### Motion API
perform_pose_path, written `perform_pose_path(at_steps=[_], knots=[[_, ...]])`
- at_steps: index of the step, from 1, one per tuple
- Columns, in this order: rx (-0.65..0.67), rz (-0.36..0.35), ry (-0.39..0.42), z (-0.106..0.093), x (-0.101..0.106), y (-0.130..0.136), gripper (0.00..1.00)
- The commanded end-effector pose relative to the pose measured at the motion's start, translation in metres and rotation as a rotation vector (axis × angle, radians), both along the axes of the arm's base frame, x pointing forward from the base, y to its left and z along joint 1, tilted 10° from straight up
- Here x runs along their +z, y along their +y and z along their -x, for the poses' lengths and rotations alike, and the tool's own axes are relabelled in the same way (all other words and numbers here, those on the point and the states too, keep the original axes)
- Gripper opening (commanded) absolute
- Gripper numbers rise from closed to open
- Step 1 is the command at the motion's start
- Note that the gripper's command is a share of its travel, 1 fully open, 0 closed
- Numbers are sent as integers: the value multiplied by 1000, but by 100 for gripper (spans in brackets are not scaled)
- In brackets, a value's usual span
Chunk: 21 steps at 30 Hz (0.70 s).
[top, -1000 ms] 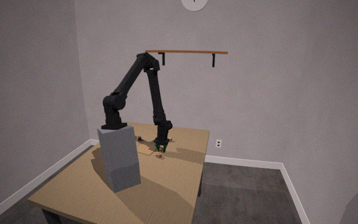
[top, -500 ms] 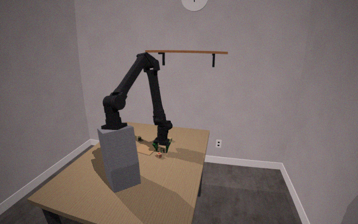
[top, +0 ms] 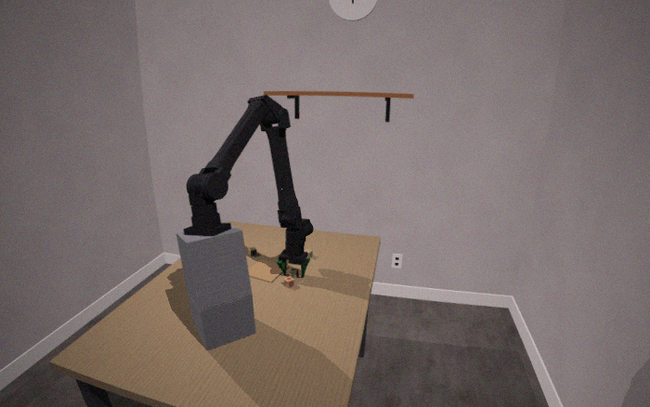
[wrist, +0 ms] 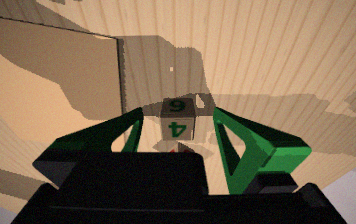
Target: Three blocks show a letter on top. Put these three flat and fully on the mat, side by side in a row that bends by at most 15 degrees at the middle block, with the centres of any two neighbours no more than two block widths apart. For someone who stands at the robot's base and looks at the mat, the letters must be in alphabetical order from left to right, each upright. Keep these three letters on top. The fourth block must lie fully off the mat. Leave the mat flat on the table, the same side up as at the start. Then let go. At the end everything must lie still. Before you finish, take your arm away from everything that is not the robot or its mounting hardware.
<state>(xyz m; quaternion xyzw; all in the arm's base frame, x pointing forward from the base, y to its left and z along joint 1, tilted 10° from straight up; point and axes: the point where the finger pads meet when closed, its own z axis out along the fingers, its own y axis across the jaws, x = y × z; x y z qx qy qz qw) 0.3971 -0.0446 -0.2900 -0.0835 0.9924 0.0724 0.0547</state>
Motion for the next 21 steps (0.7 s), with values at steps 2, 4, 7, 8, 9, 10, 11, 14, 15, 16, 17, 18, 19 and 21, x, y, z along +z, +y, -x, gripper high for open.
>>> perform_pose_path(at_steps=[2,4,7,8,9,10,11,14,15,16,17,18,19,21], knots=[[9,8,-26,-11,5,0,79],[8,9,-34,-14,12,-1,79],[8,7,-22,-9,14,-2,79],[8,7,-20,-8,15,-2,79],[7,7,-20,-8,16,-3,79],[6,7,-21,-8,17,-4,79],[5,7,-21,-7,18,-5,79],[-2,7,-21,-7,22,-8,79],[-2,7,-21,-7,22,-8,79],[-2,7,-21,-7,22,-8,79],[-5,7,-20,-7,23,-9,79],[-4,7,-21,-6,24,-9,79],[-3,7,-21,-6,26,-9,79],[-2,7,-21,-6,29,-10,79]])
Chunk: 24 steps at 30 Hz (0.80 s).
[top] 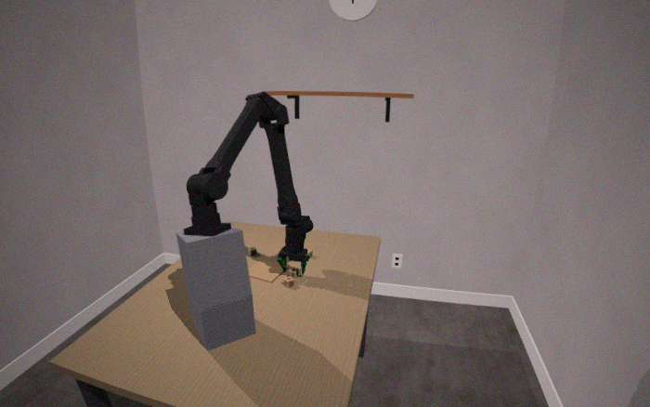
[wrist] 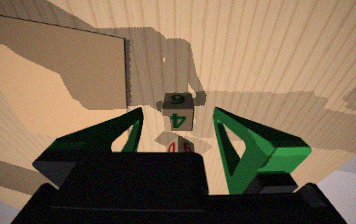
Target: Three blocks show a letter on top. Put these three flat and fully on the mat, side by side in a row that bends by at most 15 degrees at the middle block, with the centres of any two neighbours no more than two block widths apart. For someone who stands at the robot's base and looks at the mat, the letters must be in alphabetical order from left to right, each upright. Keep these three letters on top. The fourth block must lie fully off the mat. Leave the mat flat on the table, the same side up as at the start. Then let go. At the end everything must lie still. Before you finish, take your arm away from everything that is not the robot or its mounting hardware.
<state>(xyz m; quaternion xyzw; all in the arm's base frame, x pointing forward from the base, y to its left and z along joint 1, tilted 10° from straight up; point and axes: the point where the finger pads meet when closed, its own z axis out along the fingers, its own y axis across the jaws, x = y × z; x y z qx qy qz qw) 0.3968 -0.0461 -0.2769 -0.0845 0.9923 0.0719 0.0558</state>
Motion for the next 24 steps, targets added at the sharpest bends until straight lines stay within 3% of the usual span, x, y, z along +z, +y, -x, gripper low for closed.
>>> perform_pose_path(at_steps=[1,24], knots=[[-3,6,-18,-6,17,-8,79],[-3,6,-20,-4,41,-11,79]])
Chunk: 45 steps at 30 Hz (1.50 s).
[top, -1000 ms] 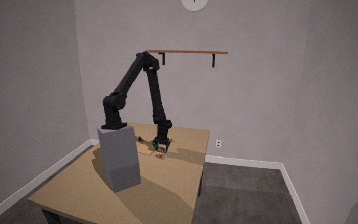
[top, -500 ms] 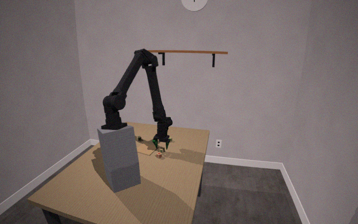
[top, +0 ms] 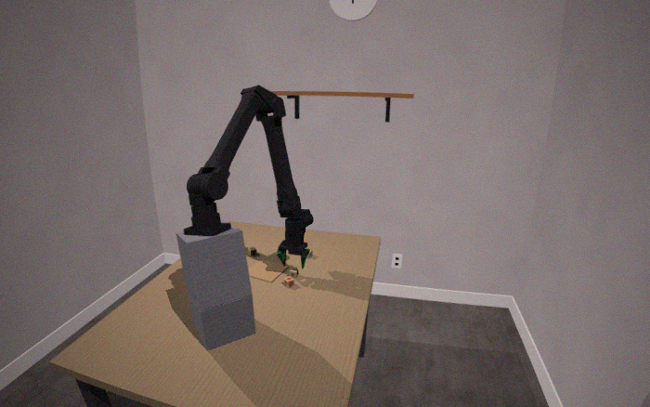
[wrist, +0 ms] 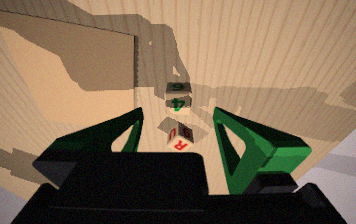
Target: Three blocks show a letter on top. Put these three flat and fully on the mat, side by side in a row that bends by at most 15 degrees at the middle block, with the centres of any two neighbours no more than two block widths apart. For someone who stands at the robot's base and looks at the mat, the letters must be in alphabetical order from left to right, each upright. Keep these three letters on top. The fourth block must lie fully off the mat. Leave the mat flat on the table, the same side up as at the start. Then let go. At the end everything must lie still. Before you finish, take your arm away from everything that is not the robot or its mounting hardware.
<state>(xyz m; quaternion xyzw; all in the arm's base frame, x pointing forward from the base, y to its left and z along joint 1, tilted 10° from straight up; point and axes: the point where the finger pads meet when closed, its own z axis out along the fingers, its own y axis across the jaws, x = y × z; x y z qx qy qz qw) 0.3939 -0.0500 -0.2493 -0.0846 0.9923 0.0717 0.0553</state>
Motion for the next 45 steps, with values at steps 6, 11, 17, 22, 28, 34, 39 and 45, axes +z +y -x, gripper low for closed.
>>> perform_pose_path(at_steps=[6,11,17,22,28,34,39,45], knots=[[-4,3,-13,-3,11,-7,79],[-4,4,-18,-6,12,-7,79],[-5,5,-20,-5,18,-9,79],[-3,5,-20,-5,24,-9,79],[-4,4,-20,-3,39,-12,79],[1,4,-20,-1,53,-12,79],[0,4,-20,-1,57,-13,79],[-4,3,-19,-2,55,-13,100]])
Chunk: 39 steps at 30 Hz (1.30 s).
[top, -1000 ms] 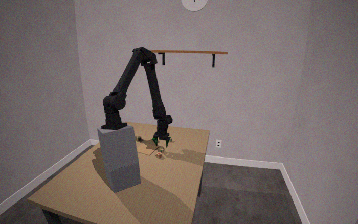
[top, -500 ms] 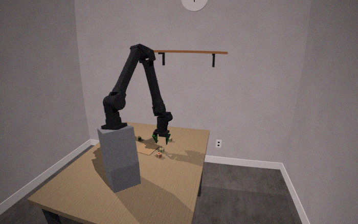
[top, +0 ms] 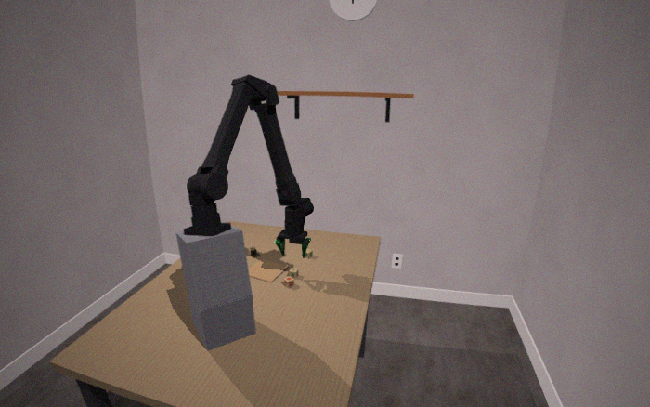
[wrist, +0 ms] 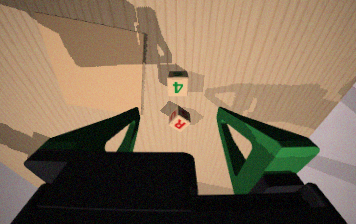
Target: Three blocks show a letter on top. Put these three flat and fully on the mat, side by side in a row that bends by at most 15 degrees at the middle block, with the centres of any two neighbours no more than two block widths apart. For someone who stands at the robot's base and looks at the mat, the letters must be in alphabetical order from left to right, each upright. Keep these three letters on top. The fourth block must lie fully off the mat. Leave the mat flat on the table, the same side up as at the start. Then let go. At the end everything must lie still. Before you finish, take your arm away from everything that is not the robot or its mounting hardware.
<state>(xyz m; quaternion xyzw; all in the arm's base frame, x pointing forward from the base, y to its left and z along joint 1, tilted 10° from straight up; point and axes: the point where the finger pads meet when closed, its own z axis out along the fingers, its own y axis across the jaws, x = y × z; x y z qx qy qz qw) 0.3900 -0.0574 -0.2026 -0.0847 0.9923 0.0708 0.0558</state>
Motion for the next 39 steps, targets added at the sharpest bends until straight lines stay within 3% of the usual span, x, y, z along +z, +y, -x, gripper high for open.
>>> perform_pose_path(at_steps=[1,11,17,22,26,28,34,39], knots=[[-4,2,-20,-6,8,-6,100],[-5,2,-20,-6,8,-5,100],[-72,0,-22,-33,16,19,100],[-261,-24,-2,-69,30,77,100],[-408,-43,30,-85,35,127,100],[-408,-43,30,-85,35,127,100],[-662,-92,59,-107,62,228,100],[-758,-104,82,-105,66,266,100]])
